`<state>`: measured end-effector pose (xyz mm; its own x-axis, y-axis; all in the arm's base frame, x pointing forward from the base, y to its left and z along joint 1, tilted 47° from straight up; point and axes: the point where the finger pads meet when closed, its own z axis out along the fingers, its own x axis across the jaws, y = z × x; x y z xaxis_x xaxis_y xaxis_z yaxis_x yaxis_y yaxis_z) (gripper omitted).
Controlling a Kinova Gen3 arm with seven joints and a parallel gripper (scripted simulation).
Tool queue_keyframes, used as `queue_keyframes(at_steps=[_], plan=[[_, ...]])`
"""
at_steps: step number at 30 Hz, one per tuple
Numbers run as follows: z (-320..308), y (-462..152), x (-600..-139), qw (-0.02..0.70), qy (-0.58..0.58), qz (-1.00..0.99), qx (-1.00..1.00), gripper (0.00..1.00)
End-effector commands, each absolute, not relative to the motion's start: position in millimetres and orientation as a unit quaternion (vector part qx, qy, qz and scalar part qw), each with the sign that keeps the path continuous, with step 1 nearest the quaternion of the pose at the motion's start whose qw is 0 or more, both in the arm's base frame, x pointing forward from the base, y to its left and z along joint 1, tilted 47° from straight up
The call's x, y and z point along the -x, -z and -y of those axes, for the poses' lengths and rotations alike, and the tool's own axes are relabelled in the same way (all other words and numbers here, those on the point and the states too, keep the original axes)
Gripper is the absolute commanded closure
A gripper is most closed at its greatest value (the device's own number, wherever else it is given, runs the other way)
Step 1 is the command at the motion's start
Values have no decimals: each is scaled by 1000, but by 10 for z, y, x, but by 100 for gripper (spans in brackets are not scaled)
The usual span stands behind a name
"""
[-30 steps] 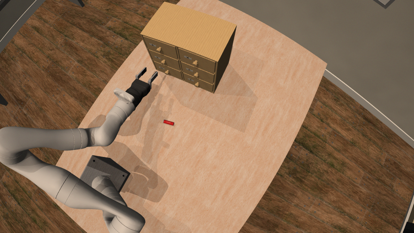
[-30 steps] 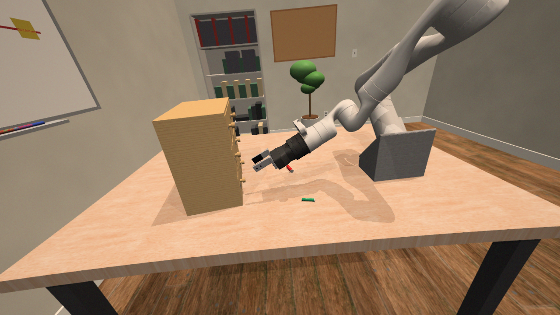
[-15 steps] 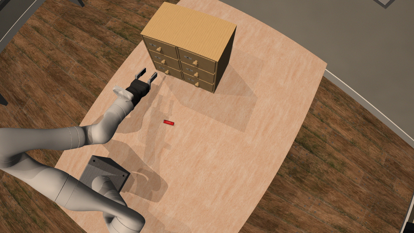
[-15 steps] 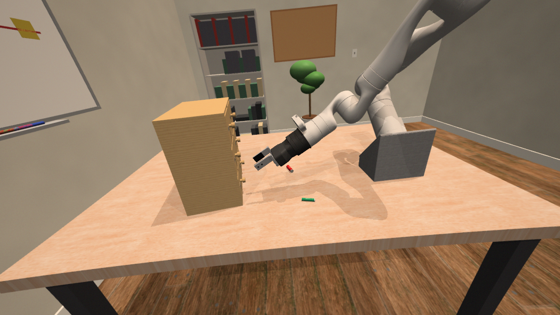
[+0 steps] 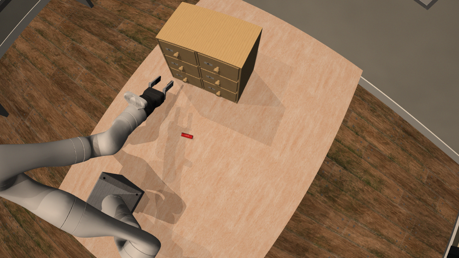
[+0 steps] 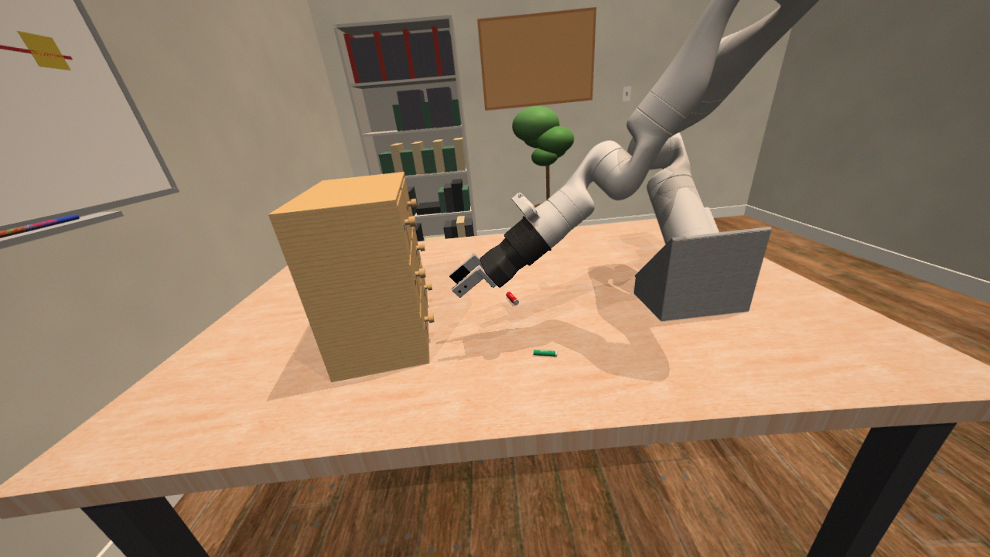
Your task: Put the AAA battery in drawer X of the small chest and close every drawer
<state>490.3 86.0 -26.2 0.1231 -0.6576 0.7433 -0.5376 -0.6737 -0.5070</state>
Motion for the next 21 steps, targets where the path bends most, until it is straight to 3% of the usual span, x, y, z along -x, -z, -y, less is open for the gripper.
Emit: queue_keyframes(at_steps=[1, 21], plan=[[-949, 230, -4903, 60, 520, -410, 747, 0], [-1029, 141, -4817, 5, 489, -447, 749, 0]])
